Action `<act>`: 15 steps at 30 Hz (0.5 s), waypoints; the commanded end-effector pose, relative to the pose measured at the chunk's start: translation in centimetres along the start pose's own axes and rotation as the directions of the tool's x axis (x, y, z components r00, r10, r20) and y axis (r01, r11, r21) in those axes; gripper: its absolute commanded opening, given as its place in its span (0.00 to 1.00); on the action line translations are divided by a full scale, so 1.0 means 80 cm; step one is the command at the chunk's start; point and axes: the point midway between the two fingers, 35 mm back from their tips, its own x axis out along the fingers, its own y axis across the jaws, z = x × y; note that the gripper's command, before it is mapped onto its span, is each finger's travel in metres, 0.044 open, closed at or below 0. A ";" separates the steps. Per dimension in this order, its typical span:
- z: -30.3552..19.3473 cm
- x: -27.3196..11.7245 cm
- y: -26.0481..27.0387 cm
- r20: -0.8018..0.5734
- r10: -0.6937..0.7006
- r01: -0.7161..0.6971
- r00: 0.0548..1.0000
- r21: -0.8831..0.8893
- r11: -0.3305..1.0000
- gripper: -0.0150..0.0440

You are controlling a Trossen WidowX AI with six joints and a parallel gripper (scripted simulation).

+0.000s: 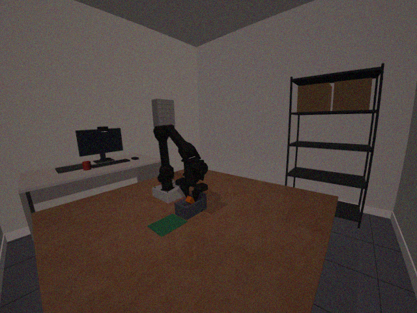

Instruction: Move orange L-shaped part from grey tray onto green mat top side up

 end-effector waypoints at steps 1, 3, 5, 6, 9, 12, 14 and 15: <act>-0.001 0.010 0.004 -0.005 0.008 -0.008 1.000 -0.006 1.000 0.73; -0.001 0.011 0.004 -0.005 0.008 -0.008 1.000 -0.006 1.000 0.73; 0.000 0.007 0.001 0.000 0.002 -0.002 1.000 0.000 1.000 0.68; 0.000 0.007 0.001 0.000 0.002 -0.002 1.000 0.000 1.000 0.64; 0.000 0.007 0.001 0.000 0.002 -0.002 1.000 0.000 1.000 0.51; 0.000 0.007 0.001 0.000 0.002 -0.002 1.000 0.000 1.000 0.47; 0.000 0.007 0.001 0.000 0.002 -0.002 1.000 0.000 1.000 0.45; 0.000 0.007 0.001 0.000 0.002 -0.002 1.000 0.000 1.000 0.44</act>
